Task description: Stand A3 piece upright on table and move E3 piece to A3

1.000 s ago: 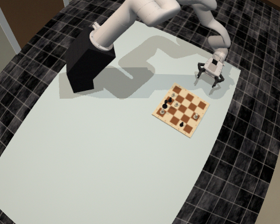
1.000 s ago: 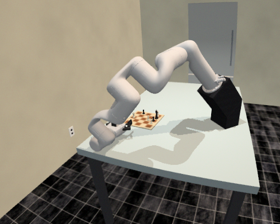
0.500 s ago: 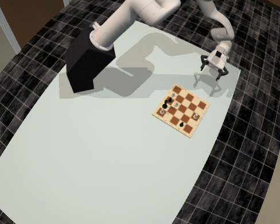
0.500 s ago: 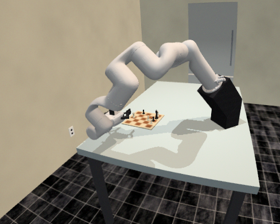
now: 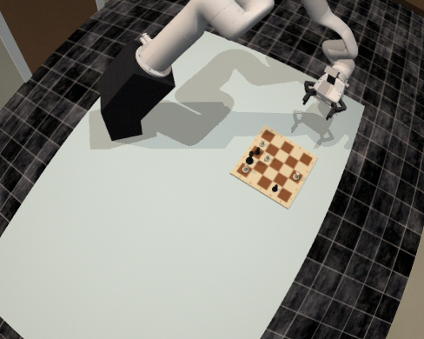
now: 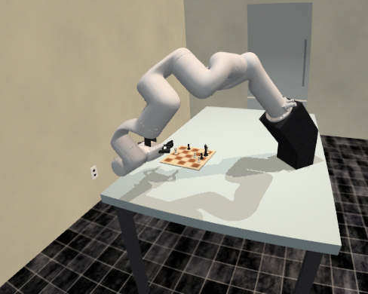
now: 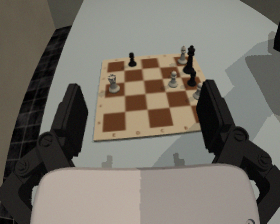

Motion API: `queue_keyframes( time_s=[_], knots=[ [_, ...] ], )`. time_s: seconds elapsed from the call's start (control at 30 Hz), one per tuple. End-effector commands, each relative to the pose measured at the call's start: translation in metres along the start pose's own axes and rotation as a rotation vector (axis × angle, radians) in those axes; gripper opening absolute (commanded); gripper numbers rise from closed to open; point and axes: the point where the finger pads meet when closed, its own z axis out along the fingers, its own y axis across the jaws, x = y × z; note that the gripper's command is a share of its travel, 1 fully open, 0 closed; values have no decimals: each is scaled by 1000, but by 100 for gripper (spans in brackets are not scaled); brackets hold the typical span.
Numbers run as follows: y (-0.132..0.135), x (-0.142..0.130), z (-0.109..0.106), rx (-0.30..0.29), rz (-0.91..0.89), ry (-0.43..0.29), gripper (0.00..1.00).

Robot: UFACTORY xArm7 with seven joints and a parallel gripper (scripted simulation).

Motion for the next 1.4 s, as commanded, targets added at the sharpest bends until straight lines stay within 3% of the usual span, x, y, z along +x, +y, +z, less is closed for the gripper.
queue_keyframes(
  time_s=[0.0,0.03,0.13,0.2,0.27,0.37,0.43,0.47,0.5,0.53,0.6,0.63,0.7,0.73,0.8,0.83,0.9,0.93,0.97,1.0,1.03,1.07,1.17,1.23,1.3,1.33,1.37],
  knots=[
    [4,3,11,-99,103,-54,100],
    [4,3,11,-99,103,-54,100],
    [15,4,32,-284,289,-154,100],
    [24,5,50,-352,354,-187,100],
    [24,5,50,-438,442,-236,100],
    [33,6,68,-572,573,-302,100],
    [33,6,68,-597,602,-323,100],
    [38,6,77,-674,679,-365,100],
    [38,6,77,-674,679,-365,100],
    [42,8,85,-742,749,-405,100],
    [42,8,85,-742,749,-405,100],
    [47,9,93,-806,814,-444,100],
    [47,9,93,-806,814,-444,100],
    [50,9,103,-890,901,-484,100],
    [50,9,103,-890,901,-484,100],
    [55,10,110,-956,964,-524,100],
    [55,10,110,-956,964,-524,100],
    [60,11,117,-1019,1027,-561,100],
    [60,11,117,-1019,1027,-561,100],
    [64,12,124,-1080,1089,-594,100],
    [64,12,124,-1080,1089,-594,100],
    [66,12,131,-1138,1150,-625,100],
    [66,12,131,-1138,1150,-625,100],
    [72,14,144,-1239,1258,-679,100],
    [72,14,144,-1239,1258,-679,100],
    [75,14,150,-1283,1306,-702,100],
    [75,14,150,-1283,1306,-702,100]
  ],
)
